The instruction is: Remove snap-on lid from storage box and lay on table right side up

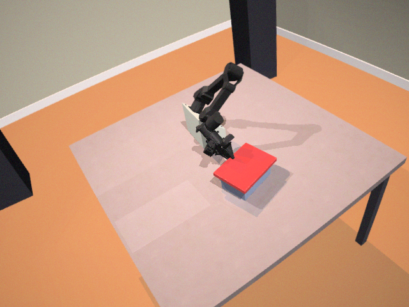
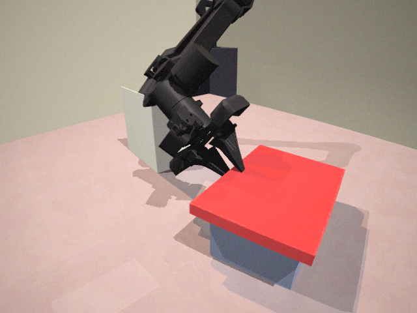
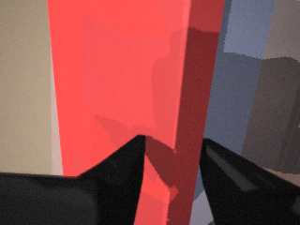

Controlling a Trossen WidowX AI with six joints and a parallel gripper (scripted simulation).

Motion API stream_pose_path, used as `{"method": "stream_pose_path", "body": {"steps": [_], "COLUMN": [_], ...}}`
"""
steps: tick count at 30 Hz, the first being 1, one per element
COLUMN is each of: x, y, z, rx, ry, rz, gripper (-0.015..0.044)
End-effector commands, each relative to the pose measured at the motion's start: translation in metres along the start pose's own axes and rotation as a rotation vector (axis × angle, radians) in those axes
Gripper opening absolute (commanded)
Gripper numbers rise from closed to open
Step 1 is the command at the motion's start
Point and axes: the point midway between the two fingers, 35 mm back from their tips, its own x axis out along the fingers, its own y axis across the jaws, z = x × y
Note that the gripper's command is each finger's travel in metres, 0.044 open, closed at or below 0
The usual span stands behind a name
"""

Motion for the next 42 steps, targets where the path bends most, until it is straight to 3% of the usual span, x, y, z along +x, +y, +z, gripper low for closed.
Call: {"method": "stream_pose_path", "body": {"steps": [1, 42], "x": [-0.0020, -0.0045], "y": [0.0017, 0.0068], "z": [0.0002, 0.0008], "rx": [-0.003, -0.002], "ry": [0.001, -0.002], "rz": [0.003, 0.005], "gripper": [0.0000, 0.0000]}}
